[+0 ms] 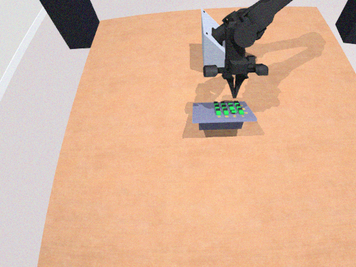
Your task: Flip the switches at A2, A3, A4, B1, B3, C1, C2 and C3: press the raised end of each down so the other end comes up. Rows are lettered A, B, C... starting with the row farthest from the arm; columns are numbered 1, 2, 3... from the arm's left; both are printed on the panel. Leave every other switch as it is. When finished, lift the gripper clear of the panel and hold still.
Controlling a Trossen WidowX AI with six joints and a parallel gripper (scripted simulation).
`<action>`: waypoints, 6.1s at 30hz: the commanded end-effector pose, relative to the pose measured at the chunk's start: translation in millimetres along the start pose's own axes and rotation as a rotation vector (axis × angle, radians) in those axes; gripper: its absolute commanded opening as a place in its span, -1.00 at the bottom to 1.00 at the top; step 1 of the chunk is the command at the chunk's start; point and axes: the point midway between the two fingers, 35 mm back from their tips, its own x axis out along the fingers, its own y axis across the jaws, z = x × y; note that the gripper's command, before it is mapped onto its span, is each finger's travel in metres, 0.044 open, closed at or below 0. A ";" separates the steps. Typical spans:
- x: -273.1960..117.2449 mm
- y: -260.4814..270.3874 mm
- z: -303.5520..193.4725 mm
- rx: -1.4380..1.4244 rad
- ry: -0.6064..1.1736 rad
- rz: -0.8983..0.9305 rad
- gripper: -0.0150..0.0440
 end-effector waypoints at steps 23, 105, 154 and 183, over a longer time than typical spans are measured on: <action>39.6 0.6 -1.0 0.008 0.011 0.002 -0.49; -5.6 -26.0 -21.4 0.007 -0.020 -0.005 -0.49; 40.5 -23.9 -21.9 0.008 -0.041 0.001 -0.49; 44.4 -23.8 -21.8 0.008 -0.041 0.001 -0.49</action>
